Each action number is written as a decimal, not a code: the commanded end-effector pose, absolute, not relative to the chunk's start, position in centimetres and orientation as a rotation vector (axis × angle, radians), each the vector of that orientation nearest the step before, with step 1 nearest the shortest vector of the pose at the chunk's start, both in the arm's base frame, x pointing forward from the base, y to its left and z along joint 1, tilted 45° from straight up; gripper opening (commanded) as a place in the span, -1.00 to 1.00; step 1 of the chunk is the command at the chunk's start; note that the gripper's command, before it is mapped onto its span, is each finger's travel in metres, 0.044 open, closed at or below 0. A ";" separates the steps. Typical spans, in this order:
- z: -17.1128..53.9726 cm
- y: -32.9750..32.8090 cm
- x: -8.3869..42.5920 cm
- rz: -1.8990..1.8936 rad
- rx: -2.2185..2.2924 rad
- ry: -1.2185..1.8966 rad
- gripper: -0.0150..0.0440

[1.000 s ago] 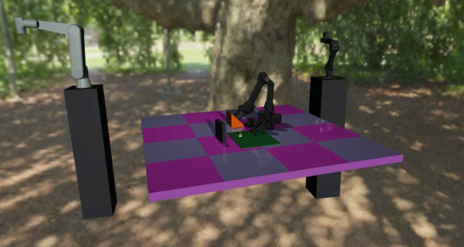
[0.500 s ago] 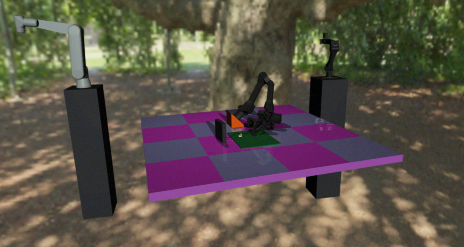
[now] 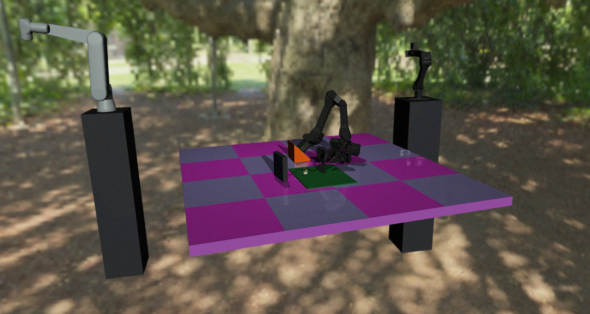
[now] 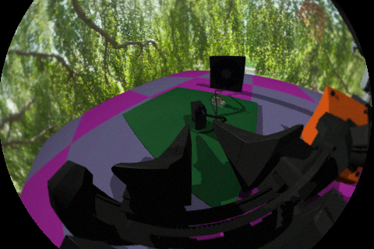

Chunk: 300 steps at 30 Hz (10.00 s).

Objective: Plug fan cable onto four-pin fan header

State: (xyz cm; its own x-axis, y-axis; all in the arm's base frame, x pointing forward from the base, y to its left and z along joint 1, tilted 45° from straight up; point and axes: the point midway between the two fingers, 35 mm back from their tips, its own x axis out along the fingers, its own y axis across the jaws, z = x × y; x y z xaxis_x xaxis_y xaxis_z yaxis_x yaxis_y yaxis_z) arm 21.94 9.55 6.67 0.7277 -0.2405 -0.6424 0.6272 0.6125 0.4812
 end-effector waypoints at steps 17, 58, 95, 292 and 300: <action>11.6 9.2 18.6 -0.533 0.766 0.558 -0.02; 10.4 5.6 16.1 -0.689 0.400 1.151 1.00; 10.8 5.5 16.1 -0.325 0.537 1.815 1.00; -1.7 -2.6 29.8 0.598 0.620 1.589 -0.49; -1.6 -2.5 29.8 0.589 0.629 1.594 -0.49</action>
